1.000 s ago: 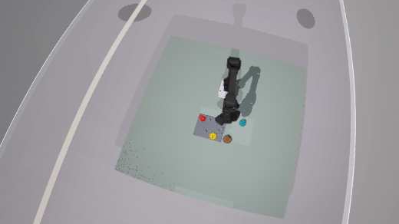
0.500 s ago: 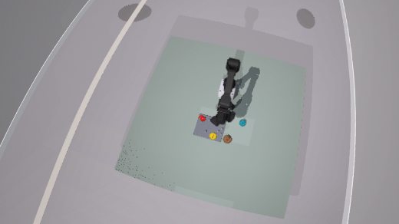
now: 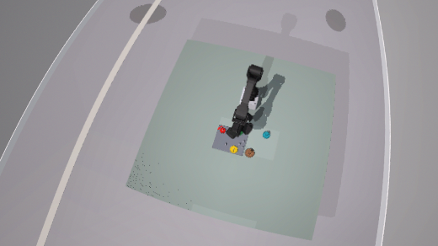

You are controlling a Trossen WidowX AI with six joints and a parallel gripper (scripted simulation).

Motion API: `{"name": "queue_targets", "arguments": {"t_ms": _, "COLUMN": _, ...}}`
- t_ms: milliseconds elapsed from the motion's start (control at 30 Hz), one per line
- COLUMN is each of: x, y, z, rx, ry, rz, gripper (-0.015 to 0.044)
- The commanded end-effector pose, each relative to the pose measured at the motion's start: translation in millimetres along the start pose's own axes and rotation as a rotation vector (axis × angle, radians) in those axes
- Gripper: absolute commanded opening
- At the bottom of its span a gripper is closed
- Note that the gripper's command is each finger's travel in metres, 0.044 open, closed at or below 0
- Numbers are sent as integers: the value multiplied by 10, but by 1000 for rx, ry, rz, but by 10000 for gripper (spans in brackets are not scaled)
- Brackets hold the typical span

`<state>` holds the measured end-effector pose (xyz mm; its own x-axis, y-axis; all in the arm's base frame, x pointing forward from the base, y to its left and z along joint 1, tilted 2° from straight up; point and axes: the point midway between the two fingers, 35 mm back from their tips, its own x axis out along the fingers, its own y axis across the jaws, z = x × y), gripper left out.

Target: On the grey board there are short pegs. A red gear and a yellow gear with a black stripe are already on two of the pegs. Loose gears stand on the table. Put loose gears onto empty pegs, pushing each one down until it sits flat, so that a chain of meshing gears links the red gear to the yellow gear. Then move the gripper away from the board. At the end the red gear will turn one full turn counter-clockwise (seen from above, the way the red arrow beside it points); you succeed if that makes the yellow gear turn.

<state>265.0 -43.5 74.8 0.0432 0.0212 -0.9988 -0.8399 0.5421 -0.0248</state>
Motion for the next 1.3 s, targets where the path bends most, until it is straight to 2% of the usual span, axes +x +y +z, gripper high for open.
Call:
{"name": "queue_targets", "arguments": {"t_ms": 0, "x": 40, "y": -40, "z": -62, "rx": -4, "ry": -3, "rz": 0, "gripper": 0}}
{"name": "queue_targets", "arguments": {"t_ms": 900, "x": 274, "y": -253, "z": -554, "rx": -5, "ry": -1, "rz": -3, "gripper": 0}}
{"name": "queue_targets", "arguments": {"t_ms": 1267, "x": 261, "y": -259, "z": -573, "rx": -5, "ry": -1, "rz": -3, "gripper": 0}}
